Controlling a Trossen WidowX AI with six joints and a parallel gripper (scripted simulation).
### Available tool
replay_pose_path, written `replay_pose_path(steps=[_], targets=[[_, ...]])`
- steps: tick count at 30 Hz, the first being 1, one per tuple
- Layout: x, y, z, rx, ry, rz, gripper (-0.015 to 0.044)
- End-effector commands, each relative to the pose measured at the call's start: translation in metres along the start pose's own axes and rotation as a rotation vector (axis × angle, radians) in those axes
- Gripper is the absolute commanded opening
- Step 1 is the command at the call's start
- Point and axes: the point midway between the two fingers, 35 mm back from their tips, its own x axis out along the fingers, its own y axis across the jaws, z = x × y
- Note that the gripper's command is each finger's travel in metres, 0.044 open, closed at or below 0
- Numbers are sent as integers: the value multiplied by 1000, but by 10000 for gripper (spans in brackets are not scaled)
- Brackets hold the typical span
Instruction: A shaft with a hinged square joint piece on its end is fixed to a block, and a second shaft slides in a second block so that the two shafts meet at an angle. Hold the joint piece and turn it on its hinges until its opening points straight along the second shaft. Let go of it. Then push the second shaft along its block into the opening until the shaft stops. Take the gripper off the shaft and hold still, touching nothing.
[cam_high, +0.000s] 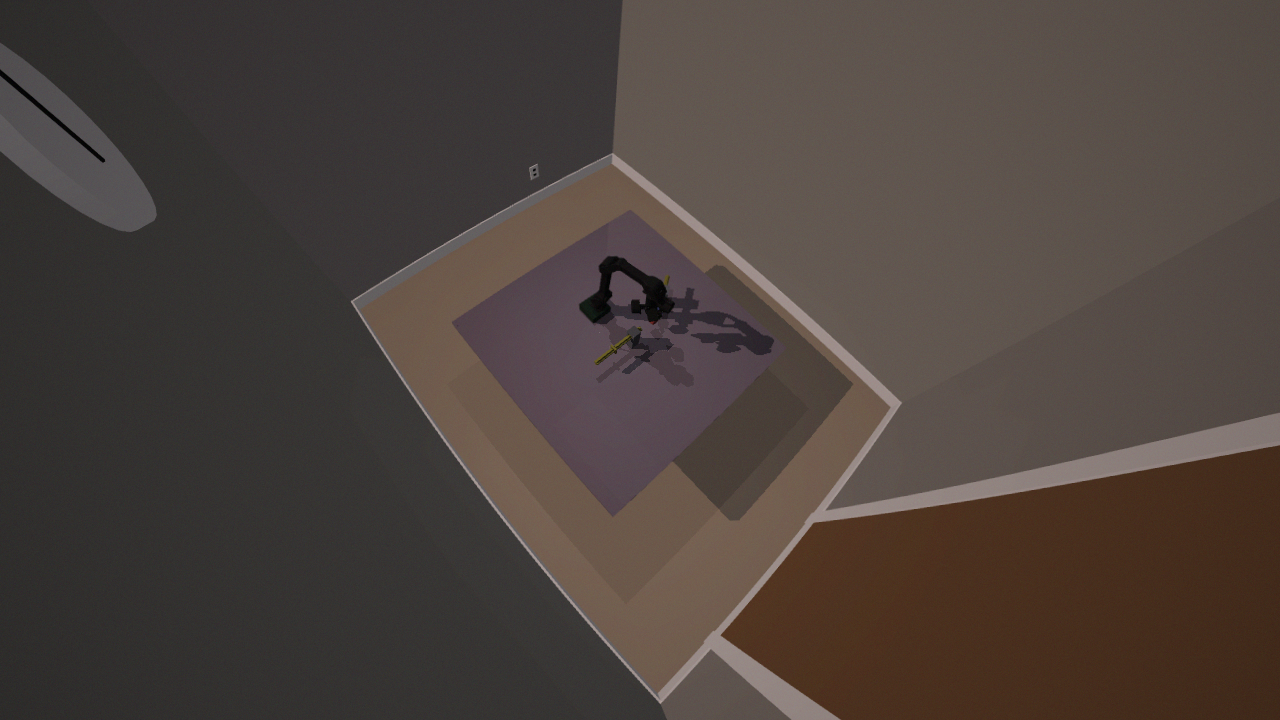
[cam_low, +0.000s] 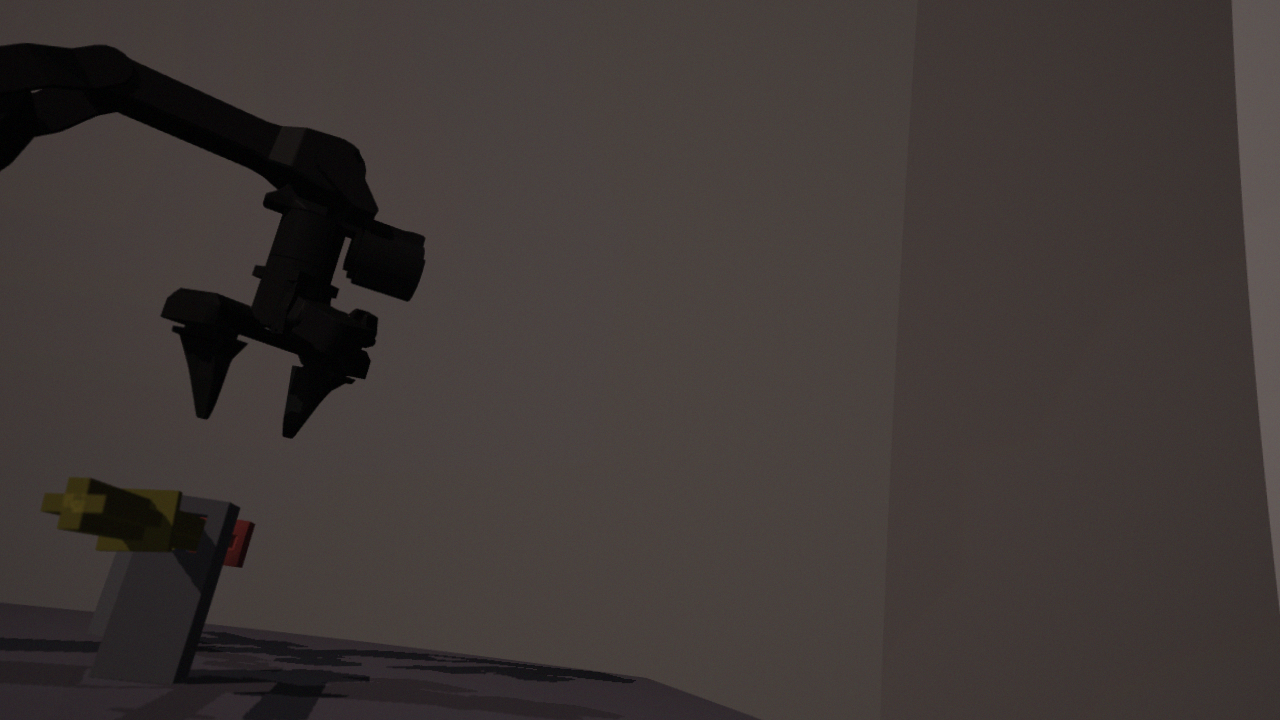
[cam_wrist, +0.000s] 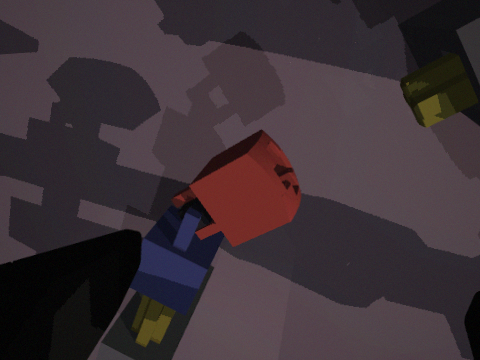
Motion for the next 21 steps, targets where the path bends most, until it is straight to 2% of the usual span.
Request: replay_pose_path(steps=[1,21], targets=[[5,-6,6,132,46,34,440],[22,-41,35,750,283,189,440]])
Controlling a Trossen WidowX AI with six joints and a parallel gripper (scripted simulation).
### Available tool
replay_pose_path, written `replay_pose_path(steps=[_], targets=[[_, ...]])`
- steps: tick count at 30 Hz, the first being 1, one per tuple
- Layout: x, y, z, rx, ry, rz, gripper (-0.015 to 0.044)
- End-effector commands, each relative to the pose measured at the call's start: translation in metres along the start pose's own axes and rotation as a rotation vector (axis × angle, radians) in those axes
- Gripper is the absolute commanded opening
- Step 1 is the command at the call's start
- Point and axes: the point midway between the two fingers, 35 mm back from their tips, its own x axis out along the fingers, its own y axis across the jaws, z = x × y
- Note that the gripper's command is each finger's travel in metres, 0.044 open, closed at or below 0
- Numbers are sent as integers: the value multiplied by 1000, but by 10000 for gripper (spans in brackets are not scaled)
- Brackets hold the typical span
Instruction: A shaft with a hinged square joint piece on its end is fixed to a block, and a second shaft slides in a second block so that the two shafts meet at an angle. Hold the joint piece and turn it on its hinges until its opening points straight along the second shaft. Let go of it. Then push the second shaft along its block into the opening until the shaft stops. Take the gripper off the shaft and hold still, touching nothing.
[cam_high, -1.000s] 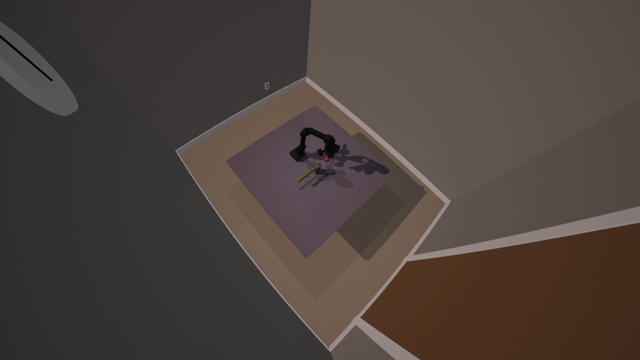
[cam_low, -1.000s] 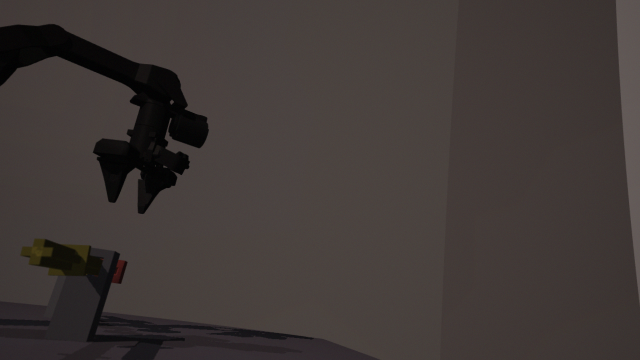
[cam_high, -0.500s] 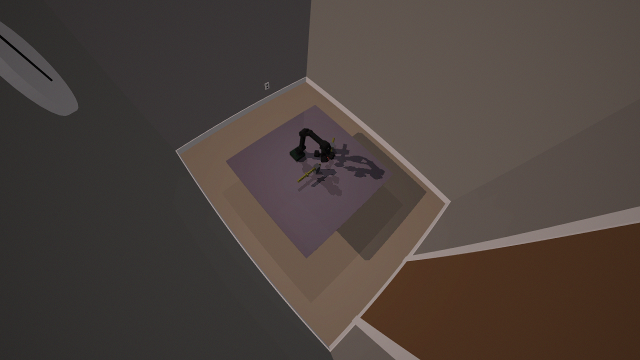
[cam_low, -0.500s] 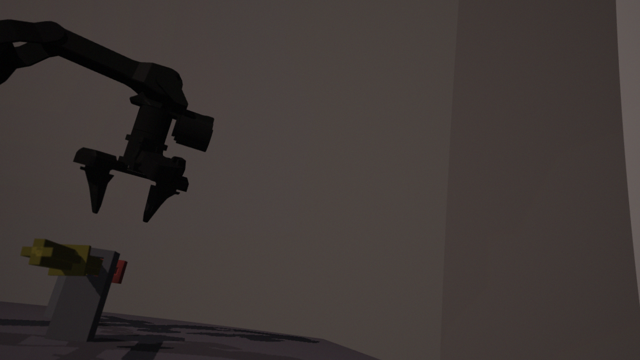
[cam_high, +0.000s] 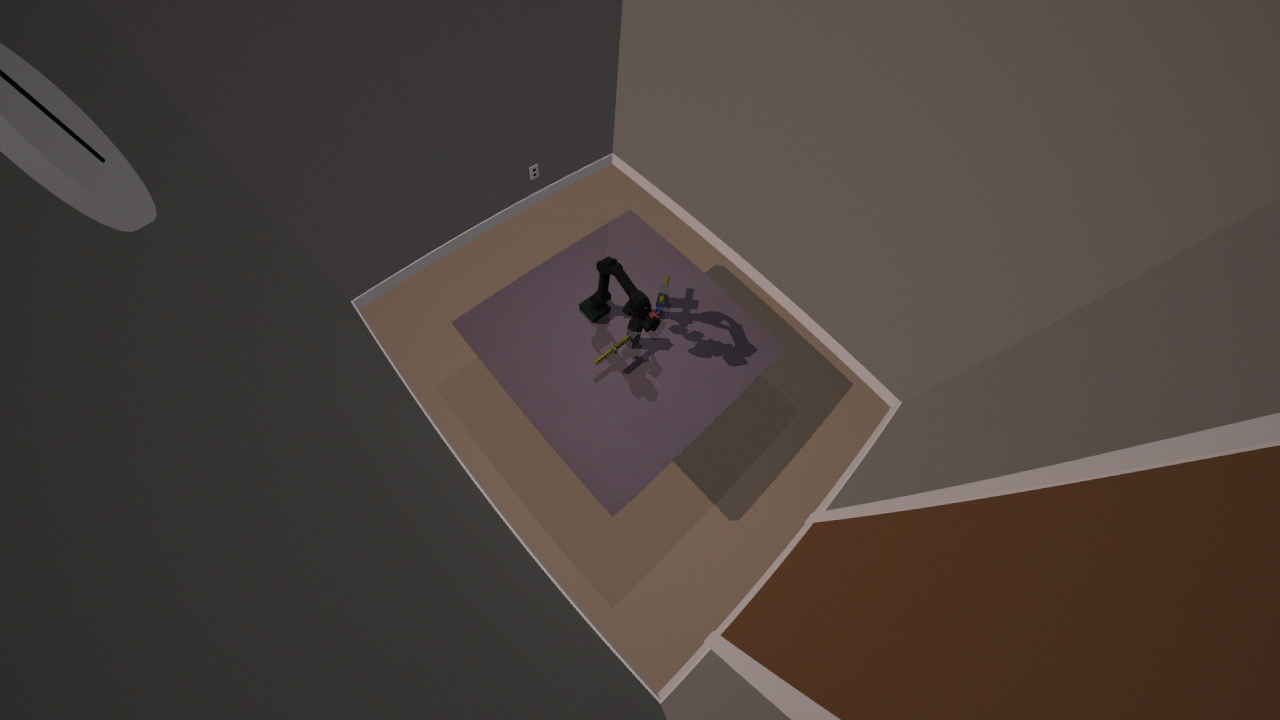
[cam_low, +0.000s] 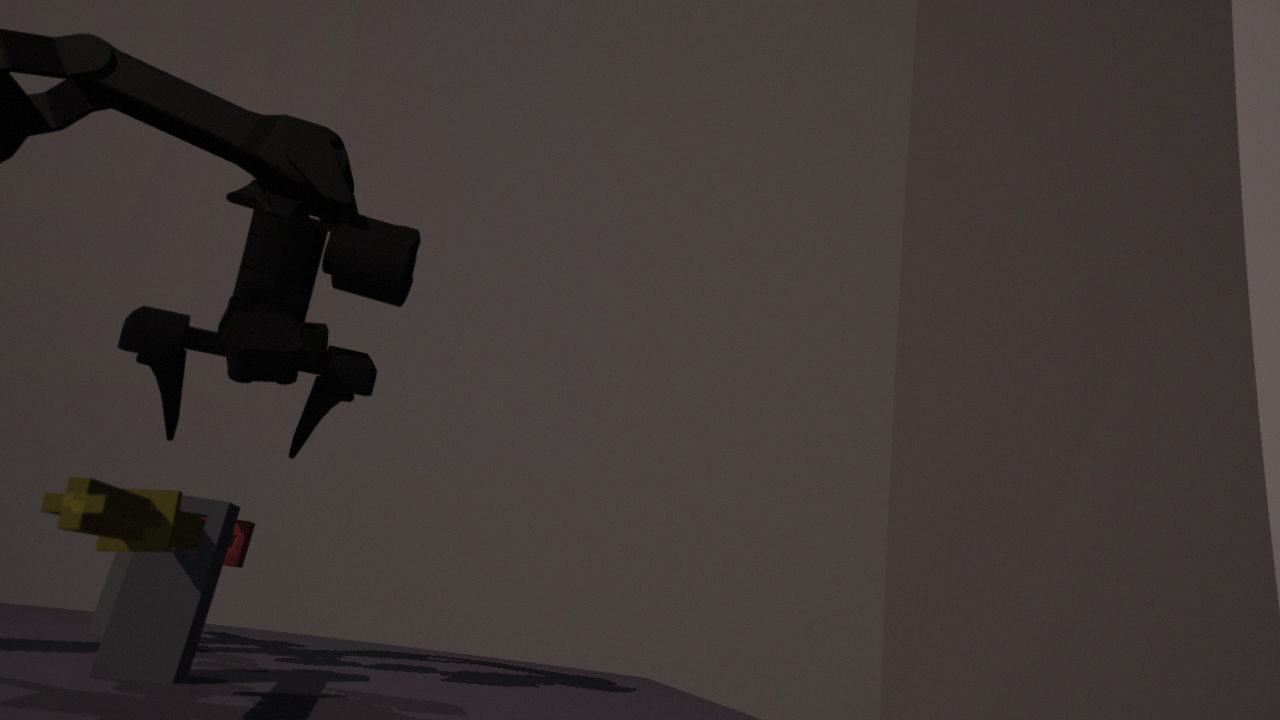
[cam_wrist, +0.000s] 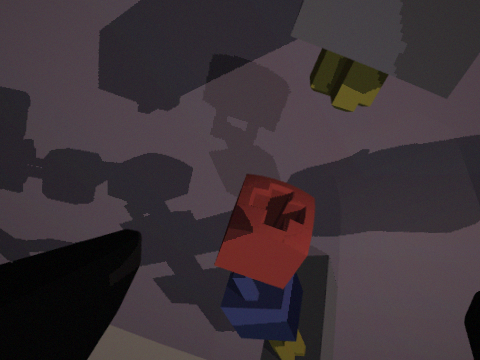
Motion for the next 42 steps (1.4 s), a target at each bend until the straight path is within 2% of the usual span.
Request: replay_pose_path(steps=[1,15,22,30,42], targets=[[0,-2,8,129,55,36,440],[-1,-3,16,200,84,57,440],[-46,-2,114,45,-44,93,440],[-93,-49,219,-116,-150,61,440],[-90,-56,230,-99,-187,53,440]])
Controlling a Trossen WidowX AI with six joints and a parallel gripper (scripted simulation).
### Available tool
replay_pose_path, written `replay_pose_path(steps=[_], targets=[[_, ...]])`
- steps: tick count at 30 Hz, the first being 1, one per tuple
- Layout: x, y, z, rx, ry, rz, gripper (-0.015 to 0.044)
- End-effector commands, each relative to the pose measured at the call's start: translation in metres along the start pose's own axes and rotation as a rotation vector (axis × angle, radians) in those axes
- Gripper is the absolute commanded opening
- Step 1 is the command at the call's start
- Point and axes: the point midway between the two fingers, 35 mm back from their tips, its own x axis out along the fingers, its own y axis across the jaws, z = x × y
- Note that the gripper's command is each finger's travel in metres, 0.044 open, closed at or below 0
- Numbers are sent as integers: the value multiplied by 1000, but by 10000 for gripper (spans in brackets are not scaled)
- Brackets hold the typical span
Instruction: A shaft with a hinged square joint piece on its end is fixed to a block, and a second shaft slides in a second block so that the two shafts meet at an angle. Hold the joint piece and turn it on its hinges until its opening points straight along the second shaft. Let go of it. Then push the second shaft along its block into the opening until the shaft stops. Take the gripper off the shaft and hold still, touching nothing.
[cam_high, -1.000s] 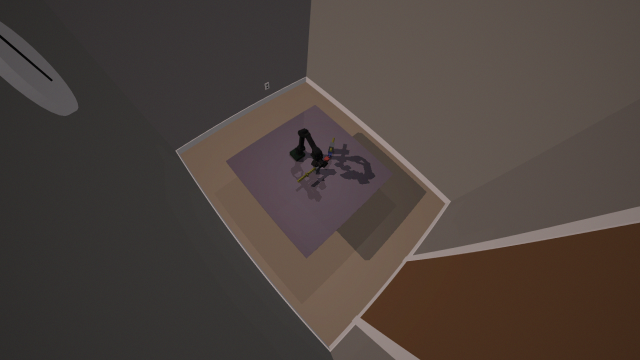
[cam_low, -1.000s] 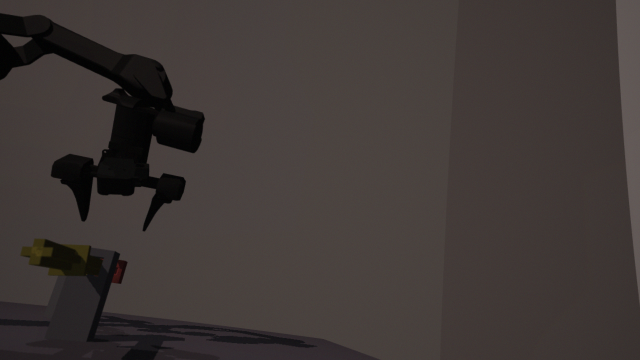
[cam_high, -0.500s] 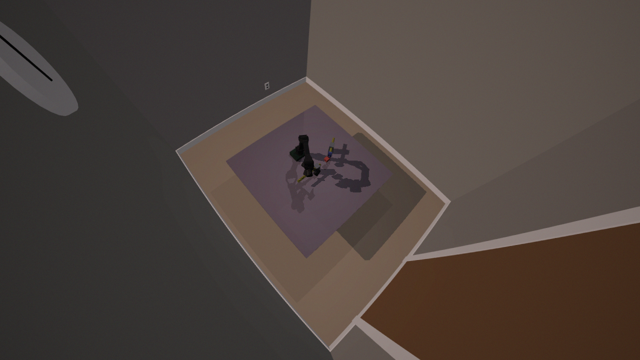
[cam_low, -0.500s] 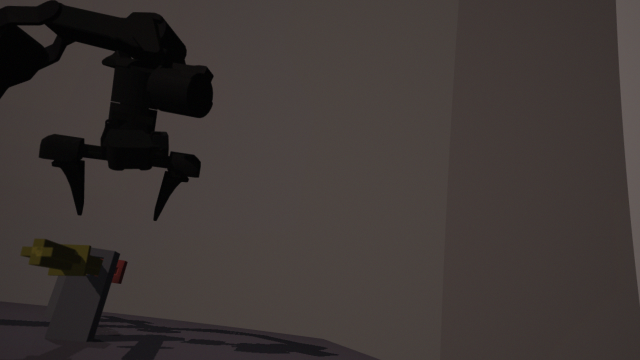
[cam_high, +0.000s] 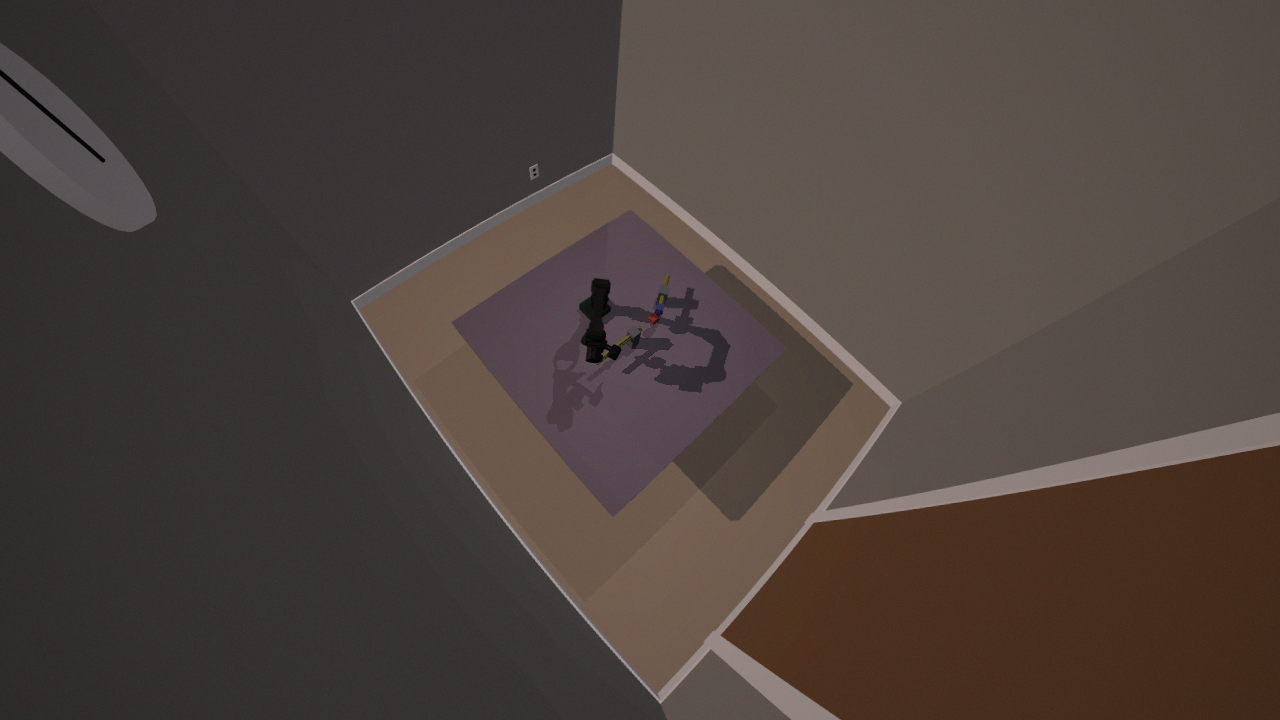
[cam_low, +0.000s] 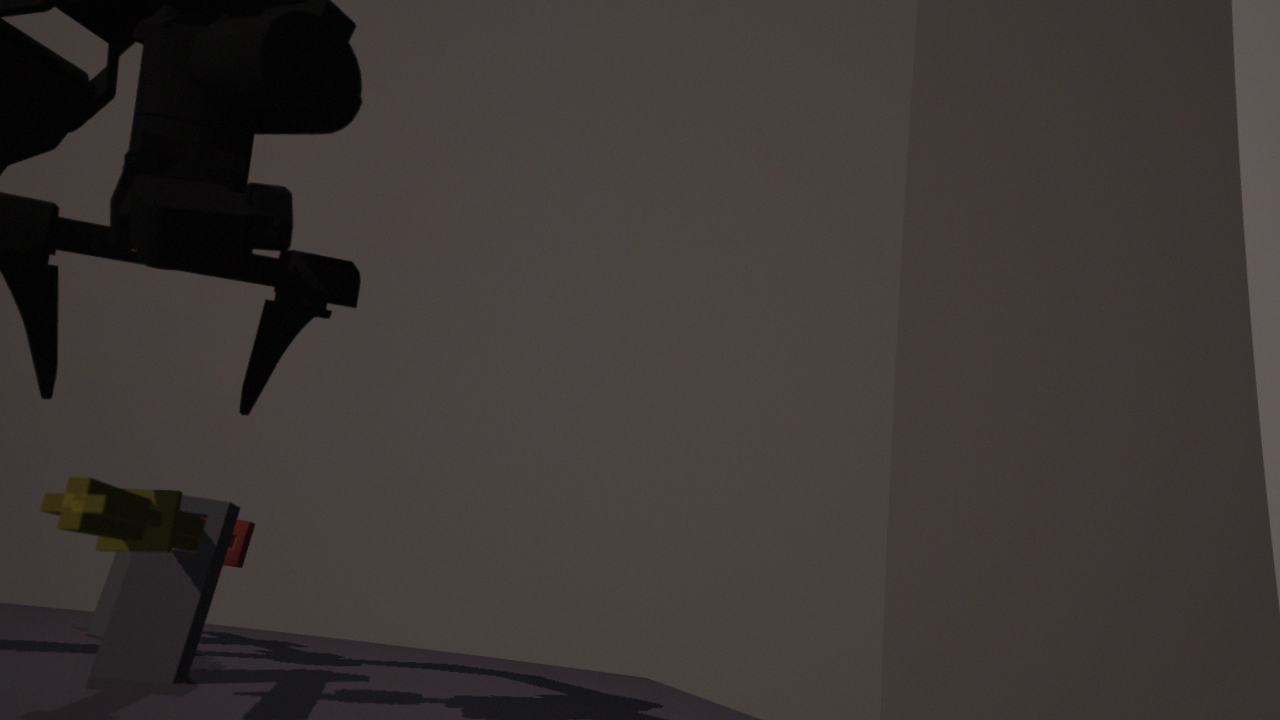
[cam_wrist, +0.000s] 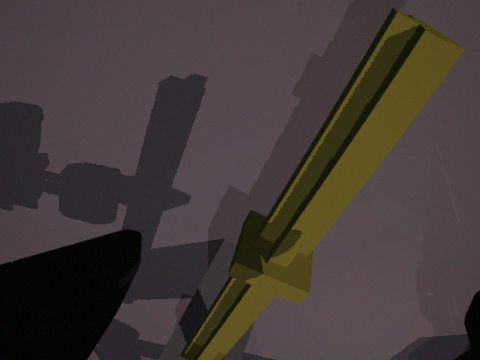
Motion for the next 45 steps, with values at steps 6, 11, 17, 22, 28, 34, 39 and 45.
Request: replay_pose_path(steps=[6,11,17,22,28,34,39,45], targets=[[32,-5,9,148,-162,-19,440],[54,-9,11,261,-277,1,440],[60,-10,11,294,-310,11,440],[63,-10,12,294,-310,11,440],[72,-10,15,294,-310,10,440],[81,-10,17,294,-310,10,440],[89,-11,19,294,-309,9,440],[90,-11,19,294,-309,9,335]])
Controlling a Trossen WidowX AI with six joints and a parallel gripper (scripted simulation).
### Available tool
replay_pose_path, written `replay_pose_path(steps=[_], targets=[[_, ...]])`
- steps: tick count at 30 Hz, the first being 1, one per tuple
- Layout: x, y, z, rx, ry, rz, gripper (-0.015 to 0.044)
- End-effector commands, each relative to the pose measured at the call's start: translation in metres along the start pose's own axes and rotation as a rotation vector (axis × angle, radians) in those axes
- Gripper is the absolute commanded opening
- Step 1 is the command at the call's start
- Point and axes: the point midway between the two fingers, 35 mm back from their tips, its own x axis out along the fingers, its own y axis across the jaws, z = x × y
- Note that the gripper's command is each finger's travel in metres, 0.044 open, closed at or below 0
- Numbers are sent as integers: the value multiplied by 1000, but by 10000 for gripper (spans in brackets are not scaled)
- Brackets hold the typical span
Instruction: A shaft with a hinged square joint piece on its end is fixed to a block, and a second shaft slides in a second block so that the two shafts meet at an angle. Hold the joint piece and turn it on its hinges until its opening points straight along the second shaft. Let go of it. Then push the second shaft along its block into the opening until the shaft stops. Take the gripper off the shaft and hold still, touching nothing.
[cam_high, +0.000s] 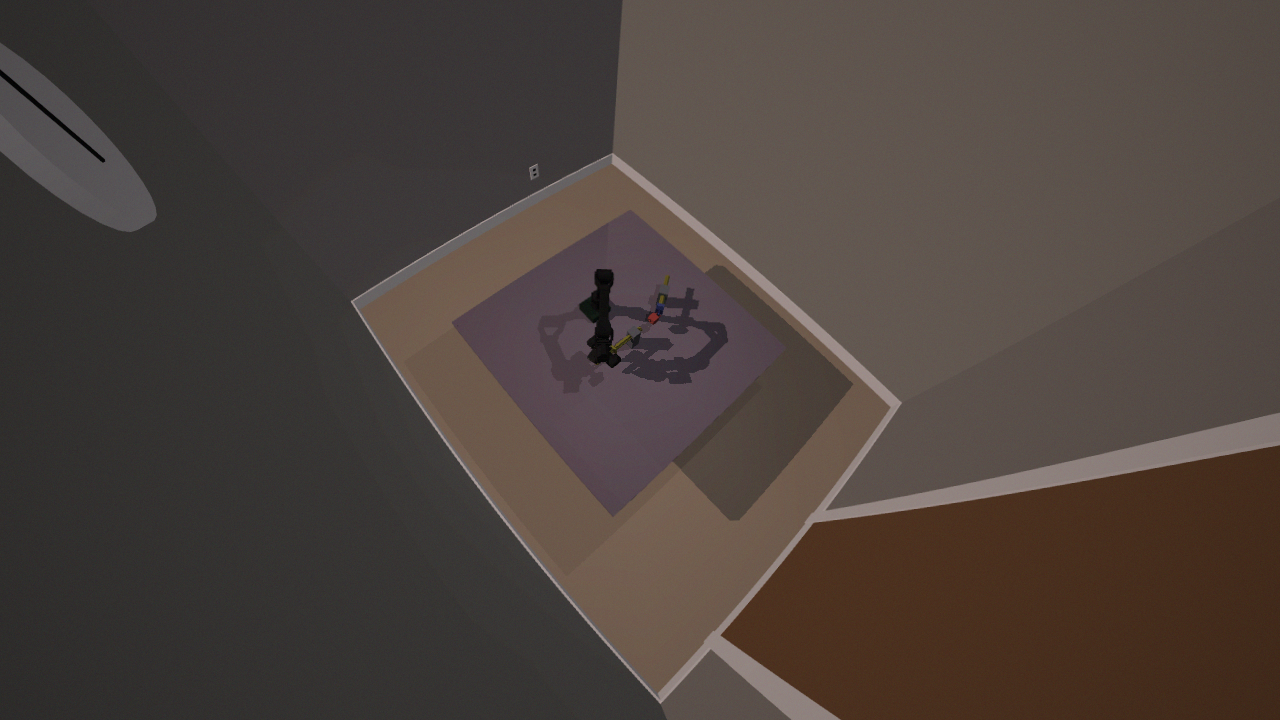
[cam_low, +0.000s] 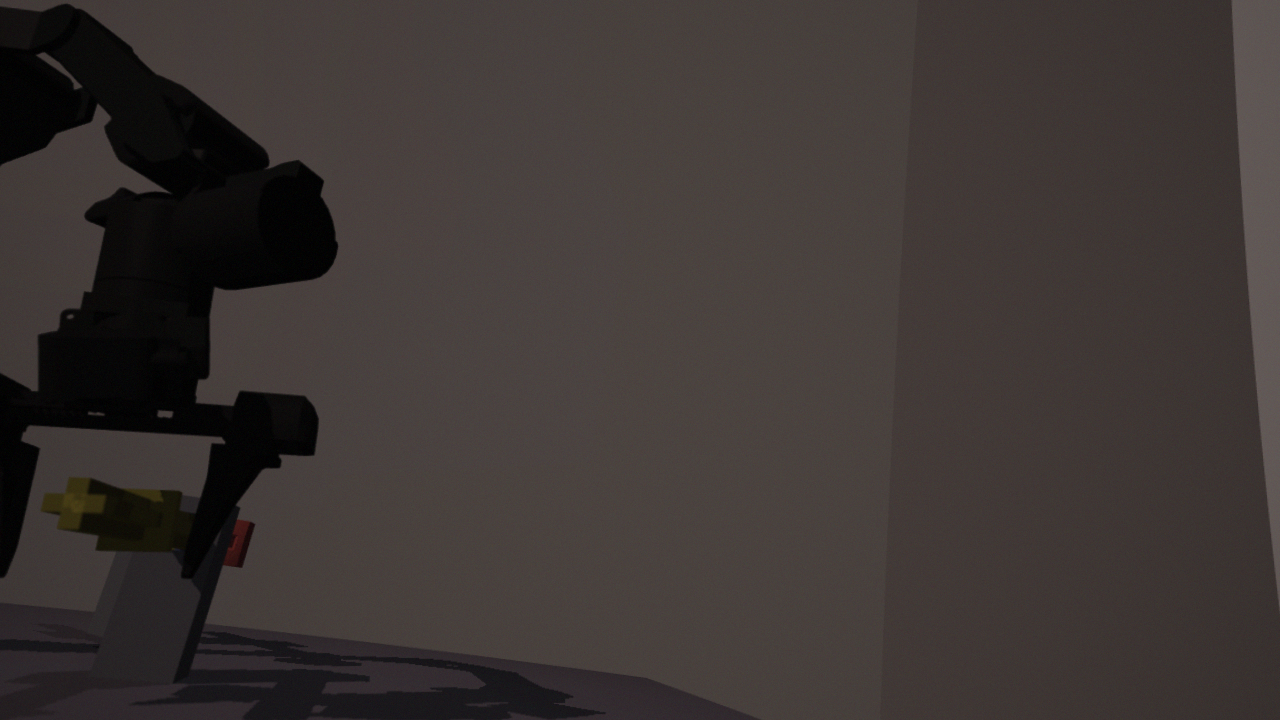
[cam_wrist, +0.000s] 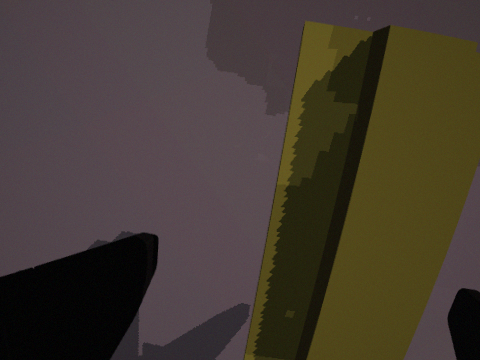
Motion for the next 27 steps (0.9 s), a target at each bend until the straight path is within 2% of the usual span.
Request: replay_pose_path(steps=[1,9,22,24,27], targets=[[1,0,1,5,-5,0,309],[1,0,1,5,-5,0,102],[1,0,1,5,-5,0,102],[1,0,1,5,-5,0,67],[1,0,1,5,-5,0,67]])
